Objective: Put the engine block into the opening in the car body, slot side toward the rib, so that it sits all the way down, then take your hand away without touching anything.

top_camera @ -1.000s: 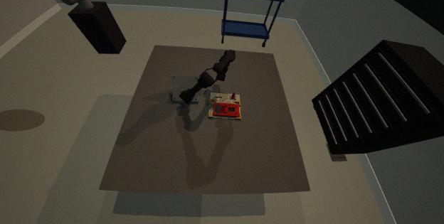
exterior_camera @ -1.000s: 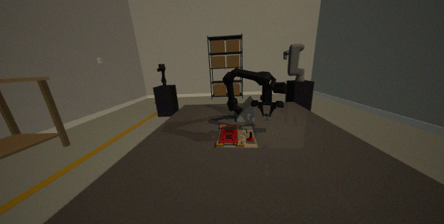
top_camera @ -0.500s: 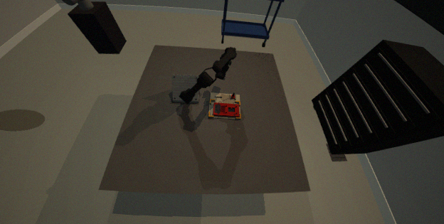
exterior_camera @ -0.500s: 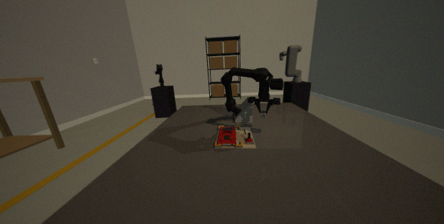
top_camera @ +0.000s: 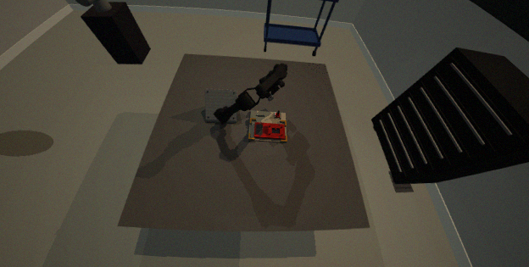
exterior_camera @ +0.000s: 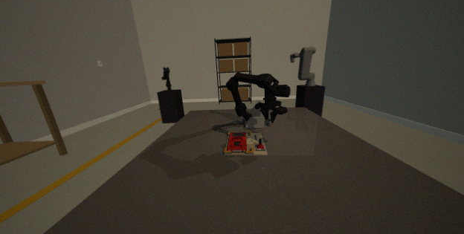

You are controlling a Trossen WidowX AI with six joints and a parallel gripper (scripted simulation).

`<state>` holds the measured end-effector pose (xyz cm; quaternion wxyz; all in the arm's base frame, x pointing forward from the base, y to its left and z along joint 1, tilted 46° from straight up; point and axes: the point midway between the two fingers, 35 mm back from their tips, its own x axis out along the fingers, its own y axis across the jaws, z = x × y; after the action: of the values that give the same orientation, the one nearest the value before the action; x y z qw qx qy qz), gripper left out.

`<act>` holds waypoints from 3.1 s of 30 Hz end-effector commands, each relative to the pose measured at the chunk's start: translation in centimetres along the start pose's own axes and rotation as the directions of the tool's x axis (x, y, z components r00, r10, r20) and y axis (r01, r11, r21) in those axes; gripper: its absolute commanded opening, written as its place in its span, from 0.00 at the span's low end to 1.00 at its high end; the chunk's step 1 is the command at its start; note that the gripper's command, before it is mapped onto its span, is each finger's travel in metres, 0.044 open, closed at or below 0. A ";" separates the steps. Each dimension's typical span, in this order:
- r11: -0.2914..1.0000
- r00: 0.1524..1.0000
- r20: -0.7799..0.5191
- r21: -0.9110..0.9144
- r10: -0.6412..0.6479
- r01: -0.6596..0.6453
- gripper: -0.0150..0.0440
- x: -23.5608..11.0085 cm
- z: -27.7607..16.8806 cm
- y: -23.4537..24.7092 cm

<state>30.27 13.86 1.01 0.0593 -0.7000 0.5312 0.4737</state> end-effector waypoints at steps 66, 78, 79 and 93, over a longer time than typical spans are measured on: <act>-0.661 0.999 -0.036 0.749 0.023 0.043 0.25 6.0 -18.6 8.7; -0.695 0.999 -0.037 0.718 0.024 0.043 0.52 6.0 -18.6 8.7; -0.689 0.999 -0.037 0.723 0.024 0.043 0.52 6.0 -18.6 8.7; -0.662 0.999 -0.037 0.748 0.024 0.043 0.52 6.0 -18.7 8.7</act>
<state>34.44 -4.92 10.50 0.6592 -0.2448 0.6423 -0.3048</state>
